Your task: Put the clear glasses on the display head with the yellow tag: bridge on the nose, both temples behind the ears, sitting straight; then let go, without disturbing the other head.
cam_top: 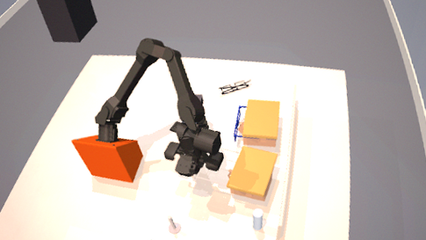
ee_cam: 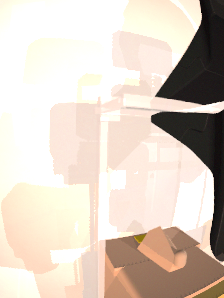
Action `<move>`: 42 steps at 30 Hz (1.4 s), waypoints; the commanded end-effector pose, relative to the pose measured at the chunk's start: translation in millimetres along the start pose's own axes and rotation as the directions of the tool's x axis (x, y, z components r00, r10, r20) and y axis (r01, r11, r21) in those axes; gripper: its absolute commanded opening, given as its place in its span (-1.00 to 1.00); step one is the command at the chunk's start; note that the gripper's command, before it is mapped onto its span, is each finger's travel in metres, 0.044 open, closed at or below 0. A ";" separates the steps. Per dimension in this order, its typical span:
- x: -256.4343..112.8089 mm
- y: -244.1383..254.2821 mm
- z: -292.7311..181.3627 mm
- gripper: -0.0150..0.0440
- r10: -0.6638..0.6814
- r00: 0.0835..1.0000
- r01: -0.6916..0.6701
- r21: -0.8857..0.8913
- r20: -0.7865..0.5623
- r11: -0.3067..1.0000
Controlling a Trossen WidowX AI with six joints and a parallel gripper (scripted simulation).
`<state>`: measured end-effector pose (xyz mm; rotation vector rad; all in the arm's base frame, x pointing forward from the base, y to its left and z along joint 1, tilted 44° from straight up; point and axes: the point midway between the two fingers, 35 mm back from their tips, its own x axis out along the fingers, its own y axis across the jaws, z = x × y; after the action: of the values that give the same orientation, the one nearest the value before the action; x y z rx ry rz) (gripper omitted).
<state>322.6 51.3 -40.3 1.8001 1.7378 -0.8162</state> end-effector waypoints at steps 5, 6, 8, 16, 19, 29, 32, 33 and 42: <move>0.3 12.1 -0.9 -0.49 0.001 1.000 -0.001 0.002 -0.006 1.000; 0.2 13.4 -0.9 -0.49 0.001 1.000 -0.001 0.002 -0.006 1.000; 0.1 16.0 -0.9 -0.49 0.001 1.000 -0.001 0.002 -0.006 1.000; 0.3 26.7 -1.1 -0.49 0.002 1.000 -0.002 0.002 -0.006 1.000; 0.4 30.6 -1.1 -0.49 0.002 1.000 -0.002 0.002 -0.006 1.000; 0.9 44.0 -1.3 -0.49 0.002 1.000 -0.002 0.001 -0.006 1.000; 1.0 48.0 -1.4 -0.49 0.003 1.000 -0.003 0.001 -0.006 1.000; 1.1 49.4 -1.4 -0.49 0.003 1.000 -0.003 0.001 -0.006 1.000; 1.5 61.5 -1.6 -0.49 0.003 1.000 -0.003 0.000 -0.006 1.000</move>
<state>378.6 49.5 -43.4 1.8005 1.7352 -0.8123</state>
